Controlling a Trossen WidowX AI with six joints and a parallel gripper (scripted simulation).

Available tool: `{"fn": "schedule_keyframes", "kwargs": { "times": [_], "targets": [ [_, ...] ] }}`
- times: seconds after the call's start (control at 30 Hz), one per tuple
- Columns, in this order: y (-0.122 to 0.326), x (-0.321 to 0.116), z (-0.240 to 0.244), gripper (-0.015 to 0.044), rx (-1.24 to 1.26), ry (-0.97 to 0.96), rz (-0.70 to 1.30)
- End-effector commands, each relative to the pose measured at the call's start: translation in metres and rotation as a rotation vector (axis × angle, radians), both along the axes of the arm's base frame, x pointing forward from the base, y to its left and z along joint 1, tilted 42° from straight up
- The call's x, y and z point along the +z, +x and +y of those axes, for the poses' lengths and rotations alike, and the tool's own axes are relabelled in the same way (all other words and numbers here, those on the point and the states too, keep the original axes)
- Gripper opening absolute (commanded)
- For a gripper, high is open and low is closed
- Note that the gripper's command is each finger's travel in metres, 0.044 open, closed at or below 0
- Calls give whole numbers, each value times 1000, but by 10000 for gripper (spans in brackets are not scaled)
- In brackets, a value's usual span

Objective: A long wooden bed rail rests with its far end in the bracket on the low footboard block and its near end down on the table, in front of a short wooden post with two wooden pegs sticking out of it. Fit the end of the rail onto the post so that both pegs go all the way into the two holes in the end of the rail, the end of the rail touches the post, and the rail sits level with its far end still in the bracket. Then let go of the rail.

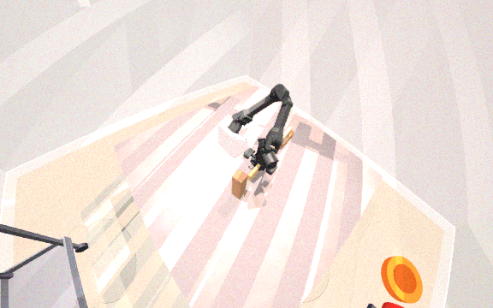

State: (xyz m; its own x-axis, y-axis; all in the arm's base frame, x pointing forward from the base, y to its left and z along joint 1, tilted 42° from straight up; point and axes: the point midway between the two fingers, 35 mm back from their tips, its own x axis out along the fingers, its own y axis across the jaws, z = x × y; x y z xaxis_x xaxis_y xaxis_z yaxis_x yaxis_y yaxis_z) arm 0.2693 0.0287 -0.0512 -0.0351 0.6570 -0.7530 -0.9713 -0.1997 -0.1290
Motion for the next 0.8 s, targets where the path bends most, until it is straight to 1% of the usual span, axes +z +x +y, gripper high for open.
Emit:
{"fn": "schedule_keyframes", "kwargs": {
  "times": [0.0,0.77],
  "targets": [
    [2,3,-2,0,-2,6,-8],
    [5,12,-10,0,-2,5,-8]
  ]
}}
